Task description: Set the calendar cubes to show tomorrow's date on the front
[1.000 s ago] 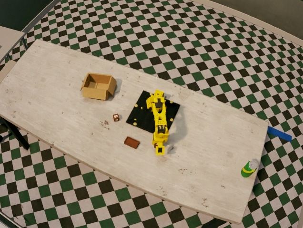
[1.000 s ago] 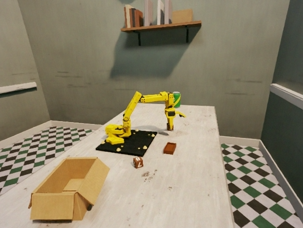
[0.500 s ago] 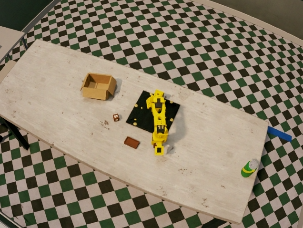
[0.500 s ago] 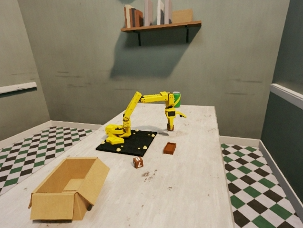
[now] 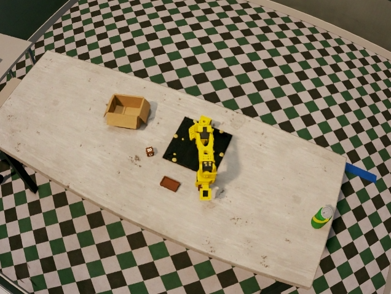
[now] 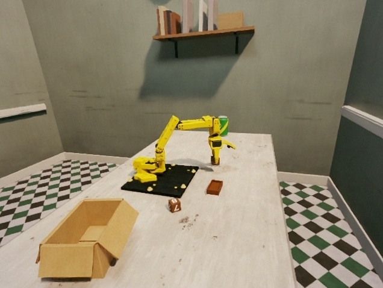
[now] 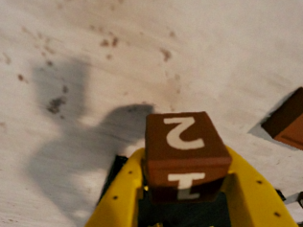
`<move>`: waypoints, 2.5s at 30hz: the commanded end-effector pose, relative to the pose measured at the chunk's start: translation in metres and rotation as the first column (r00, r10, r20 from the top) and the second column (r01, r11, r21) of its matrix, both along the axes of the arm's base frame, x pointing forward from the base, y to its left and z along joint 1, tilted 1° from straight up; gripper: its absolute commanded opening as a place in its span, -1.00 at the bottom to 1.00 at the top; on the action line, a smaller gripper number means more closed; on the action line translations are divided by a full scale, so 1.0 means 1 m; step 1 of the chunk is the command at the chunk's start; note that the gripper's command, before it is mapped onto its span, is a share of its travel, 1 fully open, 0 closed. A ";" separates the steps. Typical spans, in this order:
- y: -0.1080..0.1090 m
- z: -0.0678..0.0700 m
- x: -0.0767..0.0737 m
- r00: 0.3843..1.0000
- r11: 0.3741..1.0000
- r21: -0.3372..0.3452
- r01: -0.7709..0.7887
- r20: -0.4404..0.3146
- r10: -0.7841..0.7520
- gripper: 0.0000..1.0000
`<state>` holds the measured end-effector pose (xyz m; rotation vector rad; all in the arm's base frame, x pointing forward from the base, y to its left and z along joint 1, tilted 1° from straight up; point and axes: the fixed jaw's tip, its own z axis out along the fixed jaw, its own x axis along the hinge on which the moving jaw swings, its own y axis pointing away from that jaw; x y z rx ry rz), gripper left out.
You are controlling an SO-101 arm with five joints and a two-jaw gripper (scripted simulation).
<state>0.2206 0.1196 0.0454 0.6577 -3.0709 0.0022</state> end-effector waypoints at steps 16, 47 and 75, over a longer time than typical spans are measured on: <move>-0.002 -0.008 0.001 1.000 1.000 -0.002 0.001 -0.006 -0.001 -1.00; -0.001 -0.019 0.001 1.000 1.000 -0.002 0.001 -0.006 -0.001 -1.00; -0.001 -0.031 0.001 1.000 1.000 -0.002 0.001 -0.006 -0.001 -1.00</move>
